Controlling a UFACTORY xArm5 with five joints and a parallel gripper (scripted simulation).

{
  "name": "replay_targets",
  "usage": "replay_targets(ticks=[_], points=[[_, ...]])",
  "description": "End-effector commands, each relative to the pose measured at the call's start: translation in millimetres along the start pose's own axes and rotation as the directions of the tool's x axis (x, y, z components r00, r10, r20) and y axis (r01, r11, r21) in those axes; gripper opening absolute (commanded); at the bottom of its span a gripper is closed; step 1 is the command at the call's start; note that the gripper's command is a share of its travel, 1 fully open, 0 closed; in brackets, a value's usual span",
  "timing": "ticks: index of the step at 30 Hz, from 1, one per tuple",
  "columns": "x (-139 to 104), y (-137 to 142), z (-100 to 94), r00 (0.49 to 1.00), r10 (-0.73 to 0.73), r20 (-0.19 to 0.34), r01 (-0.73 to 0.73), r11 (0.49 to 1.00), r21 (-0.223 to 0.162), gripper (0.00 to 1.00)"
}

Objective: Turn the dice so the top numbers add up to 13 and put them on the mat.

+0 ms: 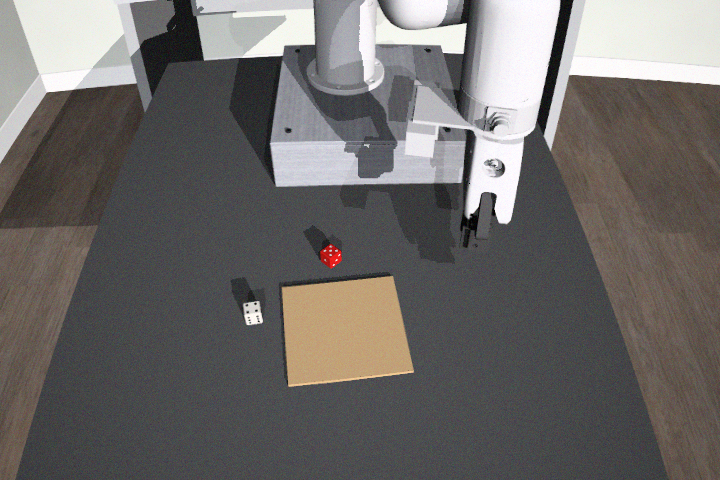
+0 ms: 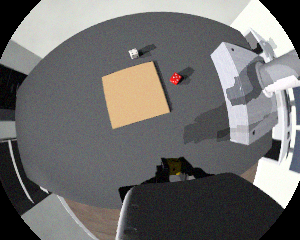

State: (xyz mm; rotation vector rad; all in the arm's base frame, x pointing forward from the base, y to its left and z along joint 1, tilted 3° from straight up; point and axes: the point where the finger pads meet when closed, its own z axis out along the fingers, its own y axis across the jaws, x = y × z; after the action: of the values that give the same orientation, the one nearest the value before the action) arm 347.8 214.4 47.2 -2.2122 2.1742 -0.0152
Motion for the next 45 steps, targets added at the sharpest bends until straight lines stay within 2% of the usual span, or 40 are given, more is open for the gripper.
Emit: replay_targets(ticks=[1, 4, 6, 8, 10, 16, 17, 18, 20, 23, 27, 30, 34, 41, 45], points=[[-0.9, -2.0, -0.4, 0.985, 0.173, 0.002, -0.173, 0.985, 0.003, 0.15], [-1.0, -2.5, 0.0, 0.966, 0.258, 0.002, -0.258, 0.966, 0.002, 0.15], [-1.0, -2.5, 0.0, 0.966, 0.258, 0.002, -0.258, 0.966, 0.002, 0.15], [-1.1, -3.2, 0.6, 0.925, 0.381, 0.003, -0.381, 0.925, 0.002, 0.15], [-1.2, -3.3, 0.7, 0.915, 0.403, 0.003, -0.403, 0.915, 0.002, 0.15], [-1.4, -4.4, 1.6, 0.814, 0.581, 0.003, -0.581, 0.814, 0.001, 0.15], [-1.4, -4.7, 1.8, 0.784, 0.621, 0.003, -0.621, 0.784, 0.001, 0.15], [-1.4, -4.7, 1.9, 0.778, 0.629, 0.003, -0.629, 0.778, 0.001, 0.15], [-1.5, -5.2, 2.3, 0.719, 0.695, 0.003, -0.695, 0.719, 0.001, 0.15], [-1.6, -5.3, 2.4, 0.706, 0.708, 0.003, -0.708, 0.706, 0.001, 0.15], [-1.7, -6.1, 3.1, 0.589, 0.808, 0.003, -0.808, 0.589, 0.0, 0.15], [-1.8, -6.5, 3.3, 0.536, 0.844, 0.003, -0.844, 0.536, 0.0, 0.15], [-1.8, -6.6, 3.5, 0.511, 0.86, 0.003, -0.86, 0.511, 0.0, 0.15], [-1.8, -6.6, 3.6, 0.51, 0.86, 0.008, -0.86, 0.51, 0.0, 0.15], [-1.8, -6.5, 4.2, 0.509, 0.859, 0.051, -0.86, 0.51, 0.0, 0.15]])
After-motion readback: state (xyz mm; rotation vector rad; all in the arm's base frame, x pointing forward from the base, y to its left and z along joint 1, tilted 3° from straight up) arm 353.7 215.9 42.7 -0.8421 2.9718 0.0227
